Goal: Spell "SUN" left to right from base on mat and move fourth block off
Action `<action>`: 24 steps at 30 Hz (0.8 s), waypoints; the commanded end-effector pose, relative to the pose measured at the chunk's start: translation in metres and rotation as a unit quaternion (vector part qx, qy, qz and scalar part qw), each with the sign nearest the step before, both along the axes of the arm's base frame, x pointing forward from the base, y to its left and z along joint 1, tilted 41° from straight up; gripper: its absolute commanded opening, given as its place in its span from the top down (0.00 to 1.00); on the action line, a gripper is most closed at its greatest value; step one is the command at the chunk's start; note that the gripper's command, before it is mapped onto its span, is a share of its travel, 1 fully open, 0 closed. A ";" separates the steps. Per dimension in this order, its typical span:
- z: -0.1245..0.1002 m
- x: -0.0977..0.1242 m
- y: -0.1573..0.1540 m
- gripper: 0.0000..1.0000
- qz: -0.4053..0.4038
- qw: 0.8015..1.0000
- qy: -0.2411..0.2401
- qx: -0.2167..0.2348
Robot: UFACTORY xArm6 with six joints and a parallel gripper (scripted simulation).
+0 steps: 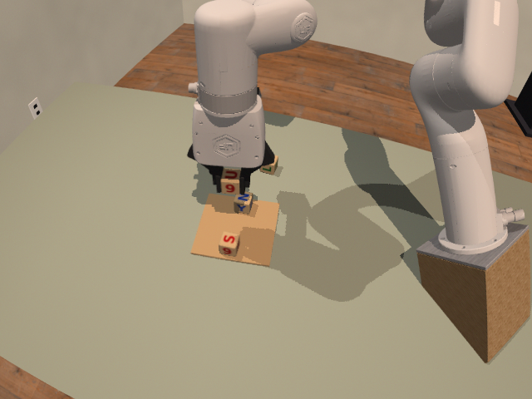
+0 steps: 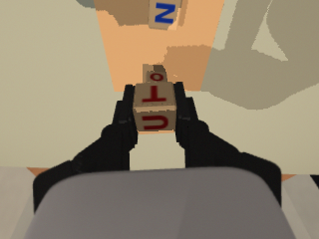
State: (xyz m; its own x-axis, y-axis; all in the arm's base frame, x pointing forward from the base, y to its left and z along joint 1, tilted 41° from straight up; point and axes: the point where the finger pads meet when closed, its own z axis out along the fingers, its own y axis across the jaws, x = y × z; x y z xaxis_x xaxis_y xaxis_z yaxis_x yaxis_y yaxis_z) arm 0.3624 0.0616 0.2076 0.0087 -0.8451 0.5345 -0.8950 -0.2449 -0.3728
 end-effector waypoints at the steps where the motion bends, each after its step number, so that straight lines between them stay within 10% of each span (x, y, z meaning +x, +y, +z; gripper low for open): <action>1: -0.002 -0.004 0.002 0.73 -0.033 0.999 -0.026 0.016; 24: -0.006 -0.006 0.001 0.73 -0.051 0.998 -0.038 0.027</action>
State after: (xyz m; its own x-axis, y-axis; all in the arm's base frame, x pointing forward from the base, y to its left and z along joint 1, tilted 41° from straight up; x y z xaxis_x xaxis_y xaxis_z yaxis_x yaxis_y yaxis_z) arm 0.3551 0.0627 0.2020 -0.1169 -0.8662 0.4858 -0.8838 -0.1324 -0.4488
